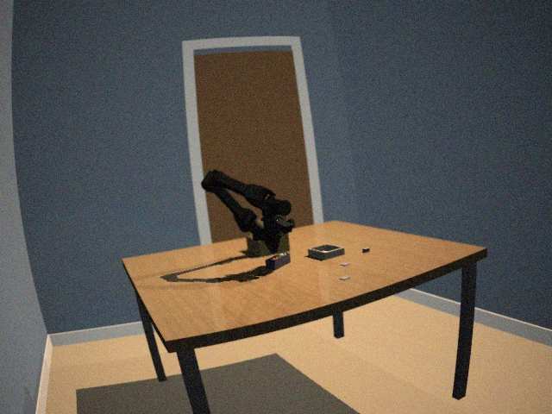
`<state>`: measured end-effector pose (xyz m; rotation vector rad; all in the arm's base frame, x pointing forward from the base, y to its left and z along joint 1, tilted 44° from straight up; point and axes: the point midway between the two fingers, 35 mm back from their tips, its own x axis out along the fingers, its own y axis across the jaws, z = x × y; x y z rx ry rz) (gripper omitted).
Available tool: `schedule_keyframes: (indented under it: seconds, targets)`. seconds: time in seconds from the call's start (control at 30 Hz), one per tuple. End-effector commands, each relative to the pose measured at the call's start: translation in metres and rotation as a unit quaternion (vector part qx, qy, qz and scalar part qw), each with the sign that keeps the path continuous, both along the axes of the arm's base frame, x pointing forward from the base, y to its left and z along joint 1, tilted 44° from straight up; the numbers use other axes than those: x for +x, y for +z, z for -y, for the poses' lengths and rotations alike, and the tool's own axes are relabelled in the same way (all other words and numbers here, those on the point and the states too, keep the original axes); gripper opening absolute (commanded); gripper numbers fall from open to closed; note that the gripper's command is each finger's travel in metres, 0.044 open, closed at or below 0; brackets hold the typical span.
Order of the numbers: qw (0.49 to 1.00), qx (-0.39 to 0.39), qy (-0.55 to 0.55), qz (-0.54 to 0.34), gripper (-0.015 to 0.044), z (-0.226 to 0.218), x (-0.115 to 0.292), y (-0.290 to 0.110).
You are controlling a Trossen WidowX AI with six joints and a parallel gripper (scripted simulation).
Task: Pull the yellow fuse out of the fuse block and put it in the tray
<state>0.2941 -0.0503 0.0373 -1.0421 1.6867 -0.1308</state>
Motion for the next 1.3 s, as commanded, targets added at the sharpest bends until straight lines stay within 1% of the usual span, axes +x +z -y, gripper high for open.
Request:
schedule_keyframes:
  seconds: [0.0, 1.27]
  targets:
    - [1.000, -0.002, 0.002, -0.001, 0.0074, 0.003, 0.000, -0.003]
    - [1.000, -0.003, 0.002, -0.001, 0.0074, 0.017, -0.001, -0.018]
